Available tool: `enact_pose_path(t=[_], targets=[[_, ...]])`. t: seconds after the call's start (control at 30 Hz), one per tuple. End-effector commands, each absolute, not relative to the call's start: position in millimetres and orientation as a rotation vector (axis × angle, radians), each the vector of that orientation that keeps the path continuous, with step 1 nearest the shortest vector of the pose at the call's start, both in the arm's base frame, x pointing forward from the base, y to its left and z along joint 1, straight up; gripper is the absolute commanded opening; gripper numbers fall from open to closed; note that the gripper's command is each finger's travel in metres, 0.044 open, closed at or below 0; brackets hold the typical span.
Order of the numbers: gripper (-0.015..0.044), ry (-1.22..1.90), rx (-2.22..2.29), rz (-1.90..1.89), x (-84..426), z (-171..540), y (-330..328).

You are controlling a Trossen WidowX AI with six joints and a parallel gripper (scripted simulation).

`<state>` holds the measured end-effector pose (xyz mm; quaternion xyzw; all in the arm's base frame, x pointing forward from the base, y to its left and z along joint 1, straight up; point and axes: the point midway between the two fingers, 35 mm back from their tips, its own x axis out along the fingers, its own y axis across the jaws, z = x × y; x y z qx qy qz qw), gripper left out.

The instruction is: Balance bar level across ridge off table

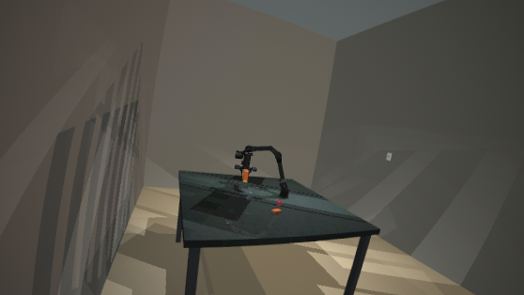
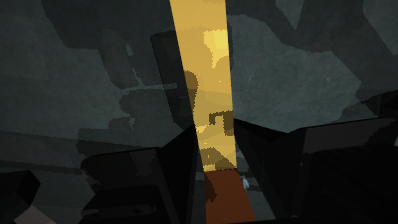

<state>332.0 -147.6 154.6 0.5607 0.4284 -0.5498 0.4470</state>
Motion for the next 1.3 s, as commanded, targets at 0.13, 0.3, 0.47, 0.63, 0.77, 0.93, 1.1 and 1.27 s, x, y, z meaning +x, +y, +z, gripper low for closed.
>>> enact_pose_path(t=[0.13, 0.3, 0.47, 0.63, 0.77, 0.93, 1.1, 1.27], targets=[[0.0000, 1.212, 1.153, -1.126, 339.2, 157.7, -114.7], [0.0000, 1.290, 1.010, -0.987, 343.0, 157.8, -95.3], [0.0000, 1.357, 0.866, -0.845, 346.4, 157.8, -76.0], [0.0000, 1.413, 0.720, -0.702, 349.7, 157.9, -56.7], [0.0000, 1.449, 0.602, -0.586, 352.2, 158.0, -41.0], [0.0000, 1.484, 0.461, -0.447, 355.5, 158.2, -21.7], [0.0000, 1.507, 0.333, -0.321, 358.7, 158.4, -3.2], [0.0000, 1.522, 0.214, -0.203, 362.0, 158.8, 15.5]])
